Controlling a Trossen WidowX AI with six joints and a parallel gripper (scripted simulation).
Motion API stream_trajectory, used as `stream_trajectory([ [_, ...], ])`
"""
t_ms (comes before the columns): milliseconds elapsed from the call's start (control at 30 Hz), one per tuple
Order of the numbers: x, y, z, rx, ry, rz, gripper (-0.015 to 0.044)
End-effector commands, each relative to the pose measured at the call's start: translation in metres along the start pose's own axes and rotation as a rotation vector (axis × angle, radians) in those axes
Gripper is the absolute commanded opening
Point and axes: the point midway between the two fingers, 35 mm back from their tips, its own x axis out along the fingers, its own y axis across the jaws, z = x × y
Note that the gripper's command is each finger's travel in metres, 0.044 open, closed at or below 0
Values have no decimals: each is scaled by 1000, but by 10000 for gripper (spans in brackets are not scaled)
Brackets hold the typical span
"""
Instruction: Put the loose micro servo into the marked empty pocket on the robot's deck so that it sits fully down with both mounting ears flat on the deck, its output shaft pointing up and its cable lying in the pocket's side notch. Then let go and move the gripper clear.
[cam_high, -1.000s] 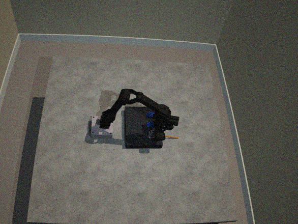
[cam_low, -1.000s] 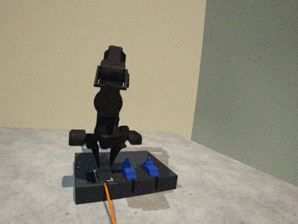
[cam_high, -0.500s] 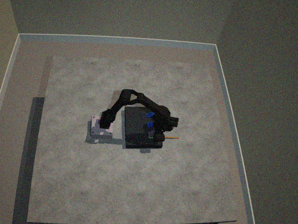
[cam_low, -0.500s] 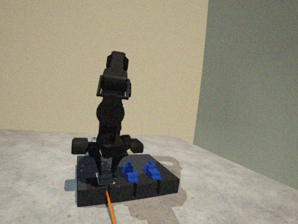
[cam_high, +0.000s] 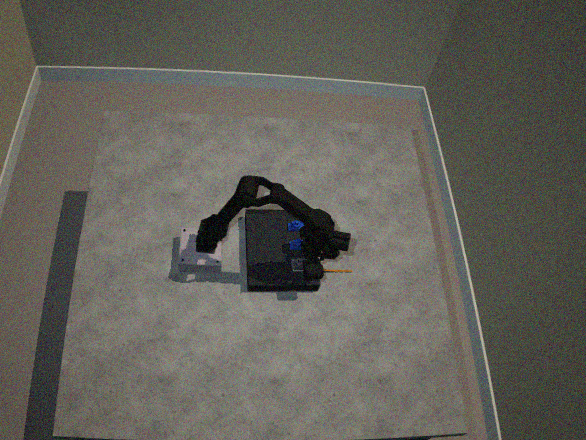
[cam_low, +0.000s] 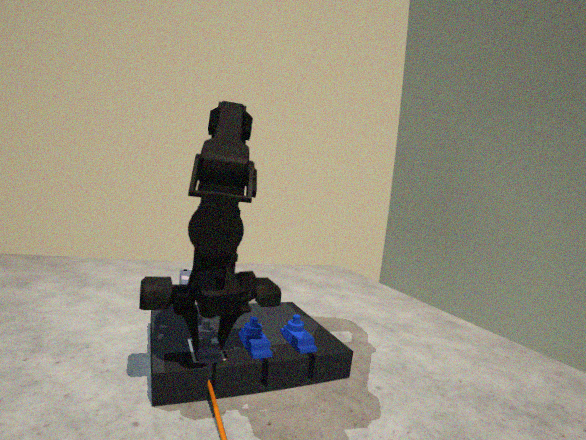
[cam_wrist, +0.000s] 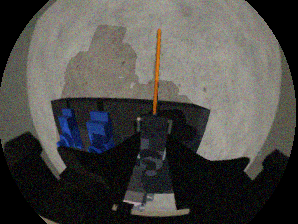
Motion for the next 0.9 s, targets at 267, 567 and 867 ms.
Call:
stream_trajectory([
  [267,-35,1,-4,2,-1,-2,187],
  [567,-53,-2,-28,2,-3,-2,319],
  [867,-98,0,-110,2,8,-2,440],
])
